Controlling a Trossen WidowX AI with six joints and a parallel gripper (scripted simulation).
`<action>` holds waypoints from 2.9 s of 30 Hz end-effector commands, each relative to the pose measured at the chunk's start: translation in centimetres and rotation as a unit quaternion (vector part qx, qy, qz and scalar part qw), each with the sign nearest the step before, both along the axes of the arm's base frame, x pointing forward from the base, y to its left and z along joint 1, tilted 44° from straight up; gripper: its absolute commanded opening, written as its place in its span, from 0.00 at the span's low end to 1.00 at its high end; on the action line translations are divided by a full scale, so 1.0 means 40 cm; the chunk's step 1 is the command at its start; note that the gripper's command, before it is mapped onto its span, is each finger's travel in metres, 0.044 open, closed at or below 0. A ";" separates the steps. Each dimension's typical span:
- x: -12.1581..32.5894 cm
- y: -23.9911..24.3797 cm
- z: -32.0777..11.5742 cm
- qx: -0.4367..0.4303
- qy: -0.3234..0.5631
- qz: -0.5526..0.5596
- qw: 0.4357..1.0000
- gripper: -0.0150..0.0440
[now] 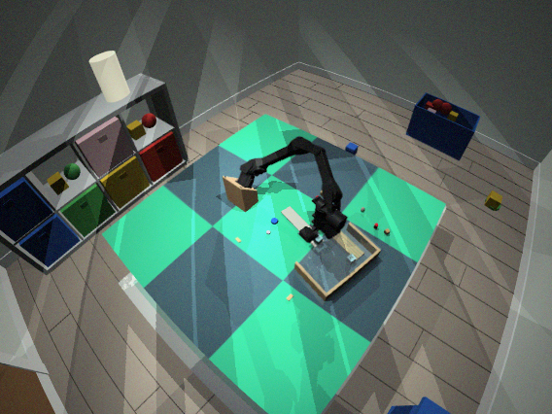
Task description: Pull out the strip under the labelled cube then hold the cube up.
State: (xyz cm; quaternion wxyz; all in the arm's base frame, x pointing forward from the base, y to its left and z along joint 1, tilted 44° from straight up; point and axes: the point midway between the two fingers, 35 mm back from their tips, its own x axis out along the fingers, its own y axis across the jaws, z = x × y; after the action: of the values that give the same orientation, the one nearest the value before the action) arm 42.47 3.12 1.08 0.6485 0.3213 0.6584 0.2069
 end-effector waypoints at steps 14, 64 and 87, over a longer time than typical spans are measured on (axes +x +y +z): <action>-0.002 0.053 -0.054 0.001 0.006 0.000 1.000 0.68; -0.203 -0.019 -0.009 0.000 0.007 0.002 1.000 0.25; -0.305 -0.084 0.047 -0.001 0.010 0.000 1.000 0.25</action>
State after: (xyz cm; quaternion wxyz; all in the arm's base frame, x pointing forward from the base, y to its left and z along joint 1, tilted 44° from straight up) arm 30.40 -0.07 2.72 0.6430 0.3277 0.6624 0.2009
